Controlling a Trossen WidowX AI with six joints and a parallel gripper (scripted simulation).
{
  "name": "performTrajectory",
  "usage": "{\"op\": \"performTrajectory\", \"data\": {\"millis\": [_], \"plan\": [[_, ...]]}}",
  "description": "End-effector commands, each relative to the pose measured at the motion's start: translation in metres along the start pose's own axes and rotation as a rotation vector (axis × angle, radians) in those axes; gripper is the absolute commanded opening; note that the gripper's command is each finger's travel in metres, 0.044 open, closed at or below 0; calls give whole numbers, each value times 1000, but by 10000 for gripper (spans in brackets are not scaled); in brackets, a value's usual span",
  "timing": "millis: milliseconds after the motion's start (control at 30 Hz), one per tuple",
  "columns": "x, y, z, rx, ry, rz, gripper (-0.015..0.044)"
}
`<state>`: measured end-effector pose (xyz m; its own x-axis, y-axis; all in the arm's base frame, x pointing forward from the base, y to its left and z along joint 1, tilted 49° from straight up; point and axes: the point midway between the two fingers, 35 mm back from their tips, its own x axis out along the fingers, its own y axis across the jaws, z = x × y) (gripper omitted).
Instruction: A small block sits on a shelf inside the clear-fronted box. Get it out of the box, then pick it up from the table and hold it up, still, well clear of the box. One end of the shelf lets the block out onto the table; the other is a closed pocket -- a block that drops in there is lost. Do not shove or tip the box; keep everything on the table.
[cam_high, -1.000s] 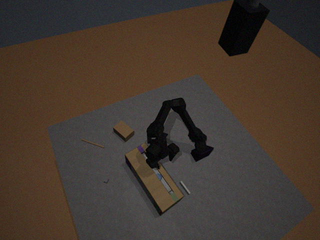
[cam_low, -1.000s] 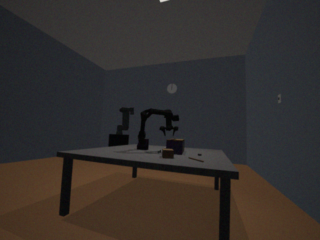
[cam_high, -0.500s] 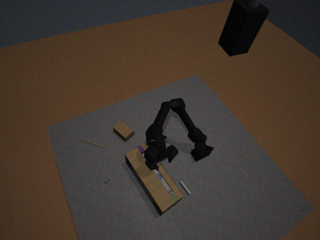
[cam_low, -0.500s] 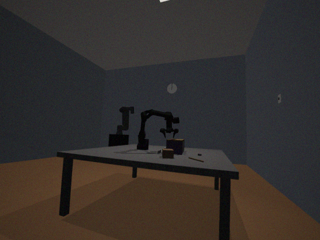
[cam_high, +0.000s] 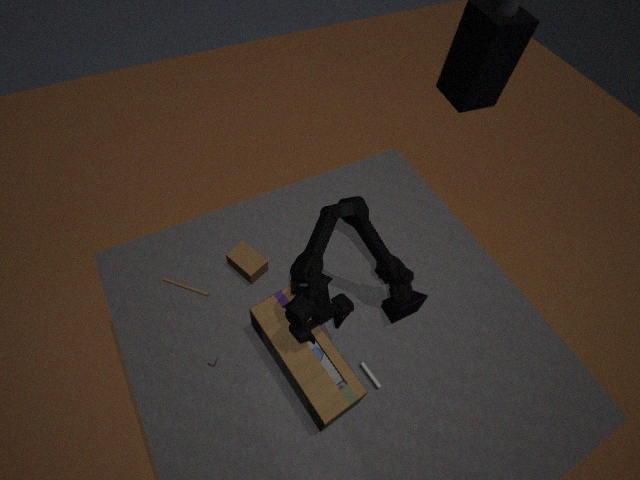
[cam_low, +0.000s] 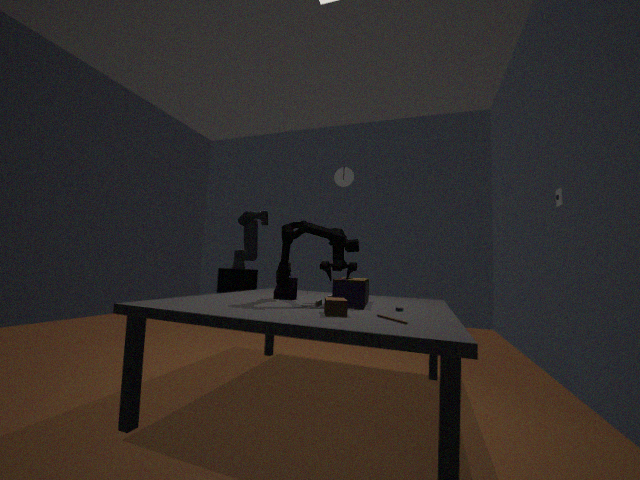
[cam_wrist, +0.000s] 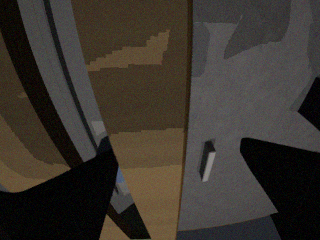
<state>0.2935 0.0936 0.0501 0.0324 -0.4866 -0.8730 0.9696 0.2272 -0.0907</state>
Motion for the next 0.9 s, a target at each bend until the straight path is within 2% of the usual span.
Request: {"op": "performTrajectory", "data": {"millis": [0, 500, 867], "plan": [[7, 0, 5, -2, -3, 3, 400], [28, -1, 16, -2, -6, 3, 400], [31, -1, -8, 0, -2, -1, 400]]}}
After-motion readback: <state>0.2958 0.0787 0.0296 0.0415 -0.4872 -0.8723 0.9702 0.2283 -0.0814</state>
